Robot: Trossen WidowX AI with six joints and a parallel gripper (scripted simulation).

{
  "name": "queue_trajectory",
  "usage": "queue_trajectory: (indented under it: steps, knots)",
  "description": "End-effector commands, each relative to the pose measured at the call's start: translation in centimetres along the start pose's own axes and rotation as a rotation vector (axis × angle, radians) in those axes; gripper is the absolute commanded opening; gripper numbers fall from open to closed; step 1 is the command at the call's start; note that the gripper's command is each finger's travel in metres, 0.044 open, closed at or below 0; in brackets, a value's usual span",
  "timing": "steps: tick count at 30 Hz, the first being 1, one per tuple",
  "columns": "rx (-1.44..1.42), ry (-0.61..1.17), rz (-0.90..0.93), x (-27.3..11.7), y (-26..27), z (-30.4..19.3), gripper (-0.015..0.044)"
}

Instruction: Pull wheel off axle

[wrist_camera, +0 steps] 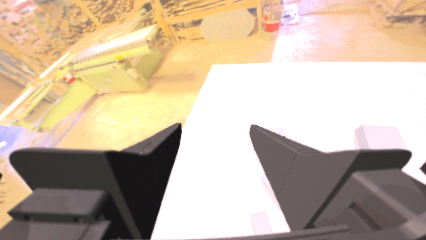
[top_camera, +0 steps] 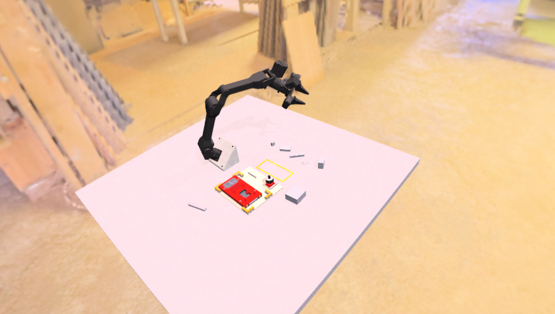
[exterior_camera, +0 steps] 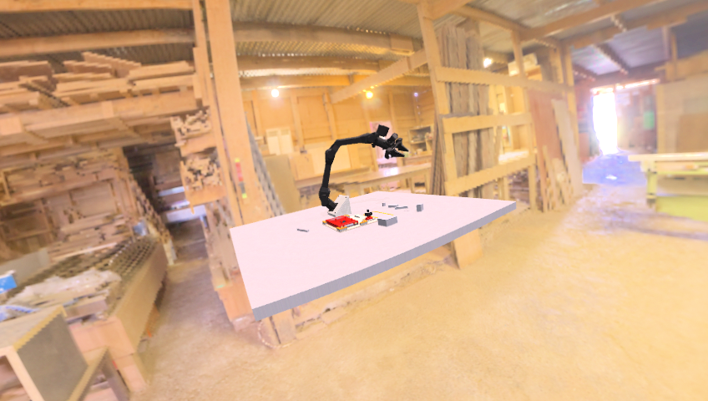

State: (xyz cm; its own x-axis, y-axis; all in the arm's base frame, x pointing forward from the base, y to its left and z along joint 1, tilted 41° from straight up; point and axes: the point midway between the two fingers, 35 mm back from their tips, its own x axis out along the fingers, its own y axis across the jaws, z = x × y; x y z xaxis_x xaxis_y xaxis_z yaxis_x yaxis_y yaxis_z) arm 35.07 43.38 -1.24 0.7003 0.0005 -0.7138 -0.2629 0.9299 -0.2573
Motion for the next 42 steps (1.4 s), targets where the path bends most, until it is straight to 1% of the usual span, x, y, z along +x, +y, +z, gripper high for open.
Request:
queue_trajectory:
  steps: [1,8,15,22,29,31,42]
  knots:
    - [0.188,0.096,-0.092,1.5,-4.7,-0.8,0.0300]
    - [0.537,0.217,-0.285,2.8,-12.8,-2.0,0.0300]
    - [0.888,0.295,-0.522,2.5,-20.8,-3.9,0.0300]
    - [1.223,0.321,-0.800,0.7,-28.2,-6.4,0.0300]
    - [1.517,0.289,-1.106,-2.2,-34.5,-8.9,0.0300]
    - [1.542,0.283,-1.135,-2.5,-35.1,-9.1,0.0300]
    - [1.542,0.282,-1.135,-2.3,-36.1,-8.4,0.0300]
